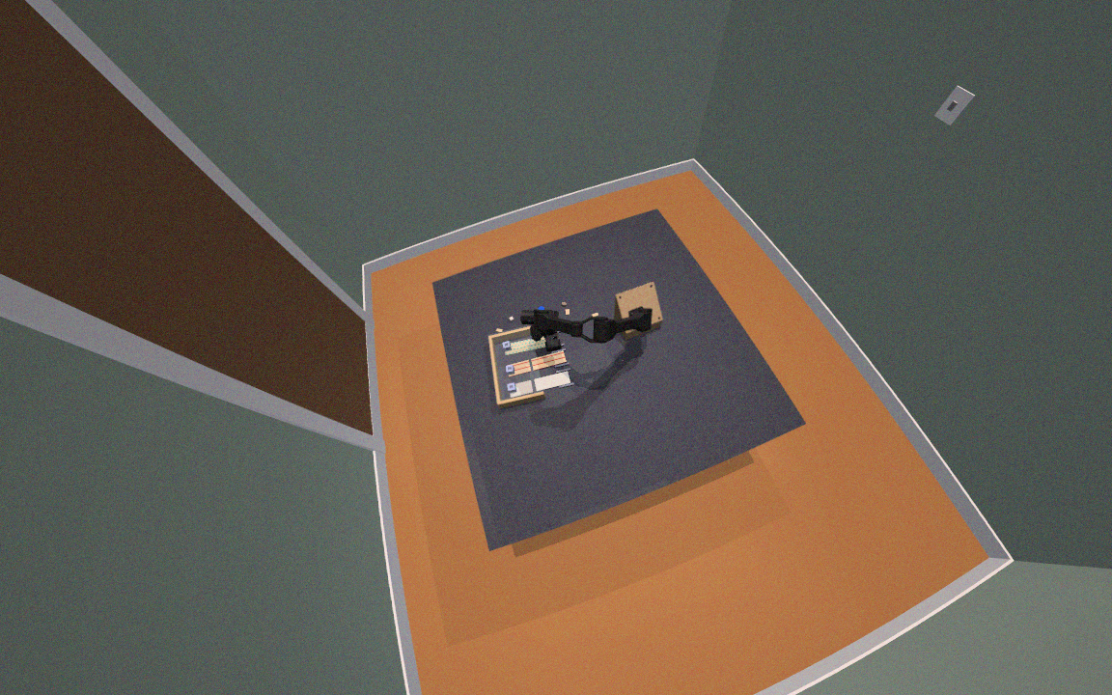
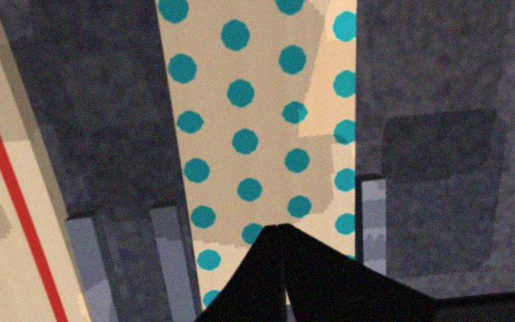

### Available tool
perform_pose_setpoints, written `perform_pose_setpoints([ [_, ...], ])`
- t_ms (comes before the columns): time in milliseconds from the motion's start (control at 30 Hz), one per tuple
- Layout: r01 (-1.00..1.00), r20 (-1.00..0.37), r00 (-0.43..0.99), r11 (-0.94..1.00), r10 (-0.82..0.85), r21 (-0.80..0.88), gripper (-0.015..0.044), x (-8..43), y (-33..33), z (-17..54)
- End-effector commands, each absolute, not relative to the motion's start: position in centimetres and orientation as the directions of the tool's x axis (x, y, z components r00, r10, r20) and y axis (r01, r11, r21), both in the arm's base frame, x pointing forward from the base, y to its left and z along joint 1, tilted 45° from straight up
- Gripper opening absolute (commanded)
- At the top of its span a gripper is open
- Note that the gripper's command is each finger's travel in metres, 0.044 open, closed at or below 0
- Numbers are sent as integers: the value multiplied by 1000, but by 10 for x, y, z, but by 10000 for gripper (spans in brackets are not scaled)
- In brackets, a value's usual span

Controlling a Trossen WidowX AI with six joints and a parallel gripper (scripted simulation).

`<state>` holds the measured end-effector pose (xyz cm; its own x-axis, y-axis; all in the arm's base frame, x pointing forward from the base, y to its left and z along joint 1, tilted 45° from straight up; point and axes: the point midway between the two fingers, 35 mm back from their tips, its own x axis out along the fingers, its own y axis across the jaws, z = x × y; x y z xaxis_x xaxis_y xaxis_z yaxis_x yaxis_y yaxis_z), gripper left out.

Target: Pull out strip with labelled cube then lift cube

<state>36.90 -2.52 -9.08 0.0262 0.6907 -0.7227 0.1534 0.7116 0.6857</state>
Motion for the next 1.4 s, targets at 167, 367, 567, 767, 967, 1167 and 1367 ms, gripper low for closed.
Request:
perform_pose_setpoints([
  [167, 155, -720, 28, 708, 694, 689, 0, 370, -24, -92],
  [367, 155, -720, 28, 708, 694, 689, 0, 370, -23, -92],
  [567, 155, -720, 28, 708, 694, 689, 0, 370, -23, -93],
  [767, 155, -719, 28, 708, 694, 689, 0, 371, -23, -93],
  [967, 155, -719, 29, 708, 694, 689, 0, 372, -23, -94],
  [1167, 155, -719, 29, 708, 694, 689, 0, 373, -22, -95],
  [1367, 155, -719, 29, 708, 694, 689, 0, 374, -23, -95],
])
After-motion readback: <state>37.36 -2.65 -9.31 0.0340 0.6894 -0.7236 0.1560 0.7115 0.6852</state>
